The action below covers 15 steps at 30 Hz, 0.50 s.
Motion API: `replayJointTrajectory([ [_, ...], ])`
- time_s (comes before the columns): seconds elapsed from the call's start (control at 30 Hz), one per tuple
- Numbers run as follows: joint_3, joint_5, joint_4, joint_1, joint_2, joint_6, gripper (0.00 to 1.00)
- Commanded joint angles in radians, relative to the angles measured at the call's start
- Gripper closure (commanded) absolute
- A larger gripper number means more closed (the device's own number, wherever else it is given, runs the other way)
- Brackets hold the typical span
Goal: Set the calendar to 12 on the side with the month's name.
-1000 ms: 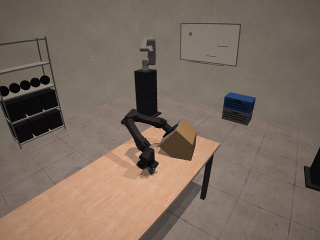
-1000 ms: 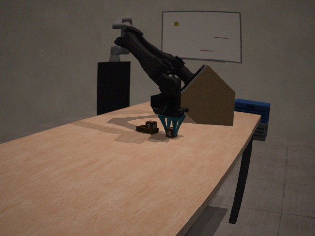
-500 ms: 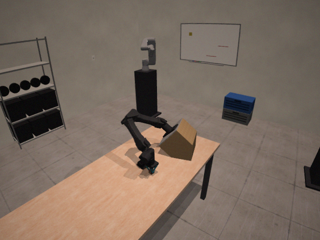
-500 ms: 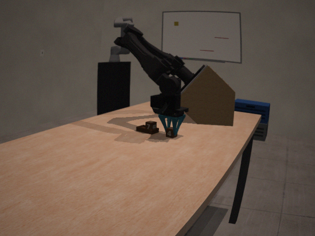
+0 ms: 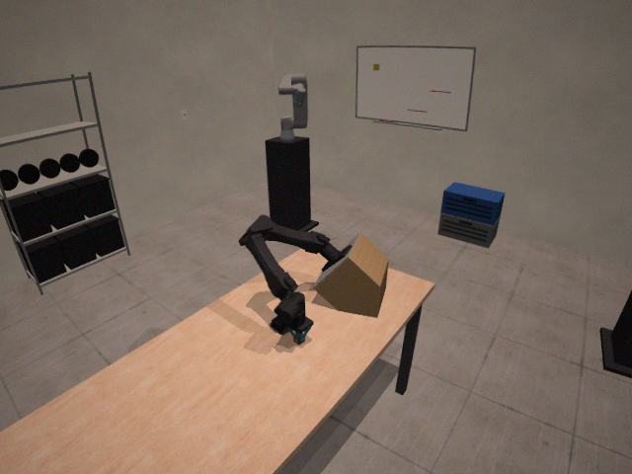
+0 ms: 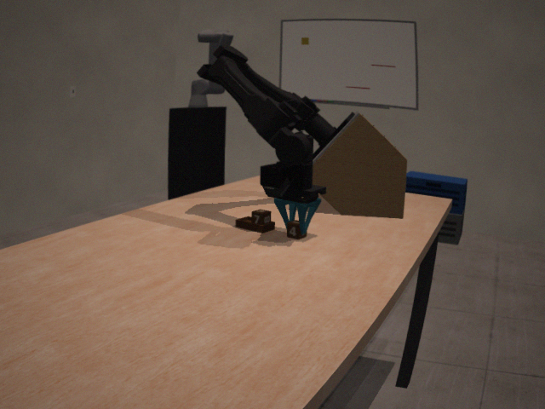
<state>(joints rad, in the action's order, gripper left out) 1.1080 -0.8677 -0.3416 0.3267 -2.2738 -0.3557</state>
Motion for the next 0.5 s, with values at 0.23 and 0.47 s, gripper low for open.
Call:
replayJointTrajectory([
  [0.23, -0.002, -0.001, 0.001, 0.022, 0.031, 0.004, 0.73],
  [0.47, -0.002, -0.001, 0.001, 0.022, 0.031, 0.004, 0.65],
])
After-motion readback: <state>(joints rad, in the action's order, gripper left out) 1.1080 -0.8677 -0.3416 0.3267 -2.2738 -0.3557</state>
